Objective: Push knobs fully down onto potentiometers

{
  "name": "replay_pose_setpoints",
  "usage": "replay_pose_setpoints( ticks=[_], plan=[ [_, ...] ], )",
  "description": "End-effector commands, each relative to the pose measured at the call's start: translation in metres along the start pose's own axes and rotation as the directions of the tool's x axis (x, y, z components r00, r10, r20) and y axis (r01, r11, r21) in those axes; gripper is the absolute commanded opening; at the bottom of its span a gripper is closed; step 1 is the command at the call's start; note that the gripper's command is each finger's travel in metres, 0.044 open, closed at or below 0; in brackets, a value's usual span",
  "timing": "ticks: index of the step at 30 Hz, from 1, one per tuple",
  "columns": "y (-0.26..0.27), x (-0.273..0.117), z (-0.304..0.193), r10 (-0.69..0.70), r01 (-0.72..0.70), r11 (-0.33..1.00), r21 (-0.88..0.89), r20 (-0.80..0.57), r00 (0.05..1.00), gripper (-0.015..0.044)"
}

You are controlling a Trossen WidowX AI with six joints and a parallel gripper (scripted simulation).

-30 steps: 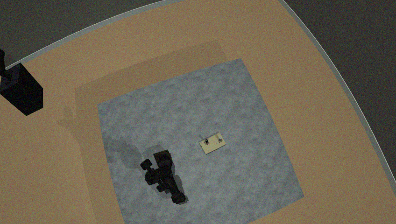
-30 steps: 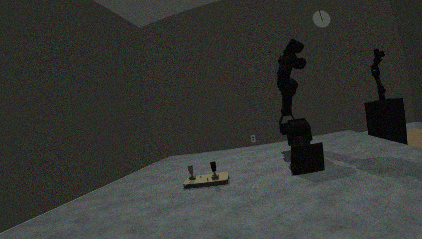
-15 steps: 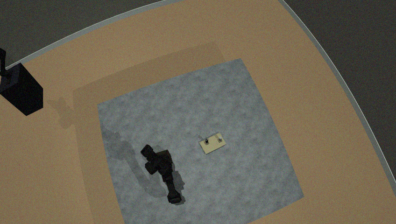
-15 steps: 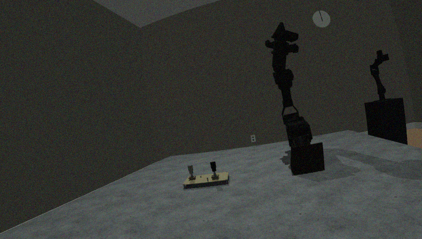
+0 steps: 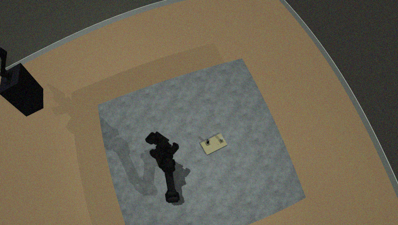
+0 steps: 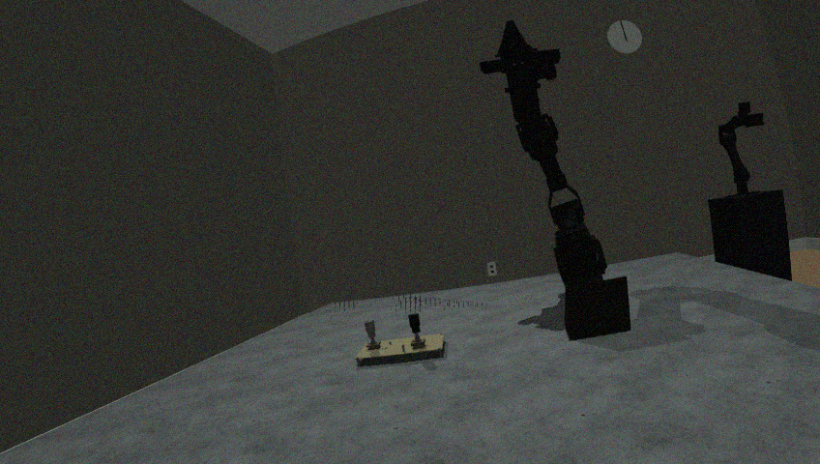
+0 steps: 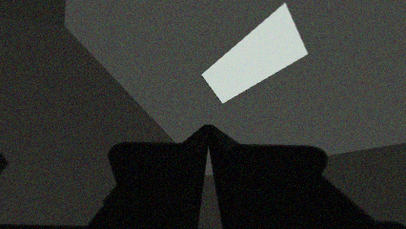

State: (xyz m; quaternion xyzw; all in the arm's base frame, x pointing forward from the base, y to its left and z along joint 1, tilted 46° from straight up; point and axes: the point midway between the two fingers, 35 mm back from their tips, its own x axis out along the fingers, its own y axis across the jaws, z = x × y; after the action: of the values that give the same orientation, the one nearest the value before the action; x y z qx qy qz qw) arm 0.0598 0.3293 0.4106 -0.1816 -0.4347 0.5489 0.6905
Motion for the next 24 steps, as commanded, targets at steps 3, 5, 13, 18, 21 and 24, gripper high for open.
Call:
replay_pose_setpoints(
  ticks=[3, 5, 13, 18, 21, 24],
  plan=[
    [0.006, 0.01, -0.052, 0.039, -0.016, 0.993, 0.12, -0.19, 0.981, 0.0],
    [0.008, 0.011, -0.067, 0.052, -0.013, 0.987, 0.158, -0.244, 0.968, 0.0],
    [0.015, 0.008, -0.127, 0.1, 0.036, 0.959, 0.282, -0.453, 0.886, 0.0],
    [0.018, -0.002, -0.165, 0.124, 0.087, 0.94, 0.329, -0.568, 0.814, 0.0],
    [0.02, -0.009, -0.185, 0.142, 0.126, 0.924, 0.36, -0.63, 0.763, 0.0],
    [0.022, -0.017, -0.206, 0.16, 0.17, 0.907, 0.385, -0.689, 0.707, 0.0]
  ],
)
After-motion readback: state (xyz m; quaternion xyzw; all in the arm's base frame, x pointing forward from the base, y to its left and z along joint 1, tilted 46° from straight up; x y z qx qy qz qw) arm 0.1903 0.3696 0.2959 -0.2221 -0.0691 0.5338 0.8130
